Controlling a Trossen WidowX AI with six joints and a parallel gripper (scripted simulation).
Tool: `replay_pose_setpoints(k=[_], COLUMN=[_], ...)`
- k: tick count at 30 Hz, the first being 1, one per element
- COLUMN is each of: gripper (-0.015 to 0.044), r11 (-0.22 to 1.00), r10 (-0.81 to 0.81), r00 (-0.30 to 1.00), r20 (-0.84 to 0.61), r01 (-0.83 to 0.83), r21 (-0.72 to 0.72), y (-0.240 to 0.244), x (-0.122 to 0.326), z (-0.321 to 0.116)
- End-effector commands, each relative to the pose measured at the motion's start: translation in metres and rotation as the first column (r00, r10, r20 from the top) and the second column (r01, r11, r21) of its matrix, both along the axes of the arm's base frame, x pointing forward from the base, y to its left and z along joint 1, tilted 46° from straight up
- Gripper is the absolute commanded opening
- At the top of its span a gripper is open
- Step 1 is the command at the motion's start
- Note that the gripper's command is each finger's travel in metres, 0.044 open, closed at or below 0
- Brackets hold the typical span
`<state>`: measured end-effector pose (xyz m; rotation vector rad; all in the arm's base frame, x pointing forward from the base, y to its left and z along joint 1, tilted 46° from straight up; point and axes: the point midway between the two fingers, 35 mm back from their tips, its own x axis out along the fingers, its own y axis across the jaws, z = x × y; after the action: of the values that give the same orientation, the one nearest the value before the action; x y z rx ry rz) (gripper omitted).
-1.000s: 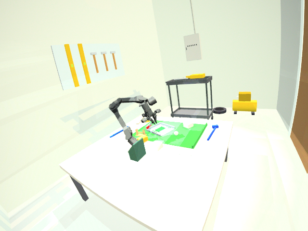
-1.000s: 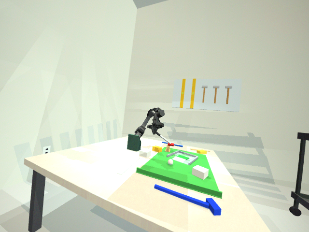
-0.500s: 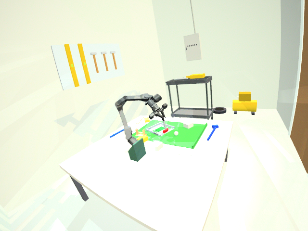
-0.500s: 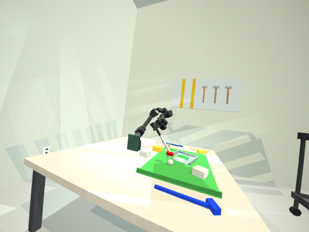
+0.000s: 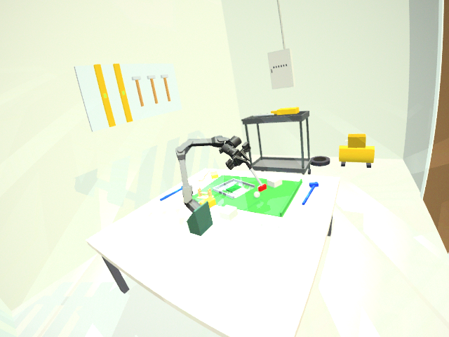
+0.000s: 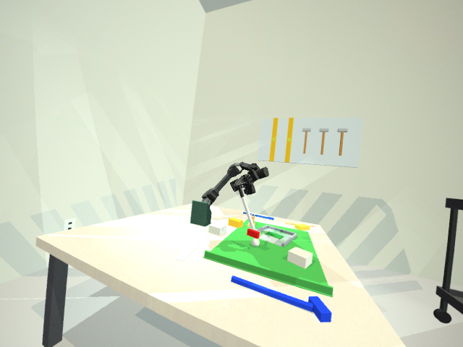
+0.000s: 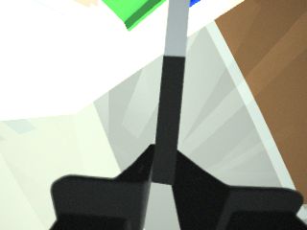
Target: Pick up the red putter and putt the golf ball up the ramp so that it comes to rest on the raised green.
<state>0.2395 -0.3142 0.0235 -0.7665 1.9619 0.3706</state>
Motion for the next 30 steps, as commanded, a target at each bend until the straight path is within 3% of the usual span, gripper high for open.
replay_pose_setpoints(k=[1, 30], gripper=[0.0, 0.0], r11=[1.0, 1.0], r10=[-0.01, -0.01], r00=[1.0, 1.0], r20=[-0.006, -0.005], r01=[0.01, 0.01], r21=[-0.023, -0.021], y=[-0.004, 0.041], x=[0.001, 0.01], z=[0.0, -0.045])
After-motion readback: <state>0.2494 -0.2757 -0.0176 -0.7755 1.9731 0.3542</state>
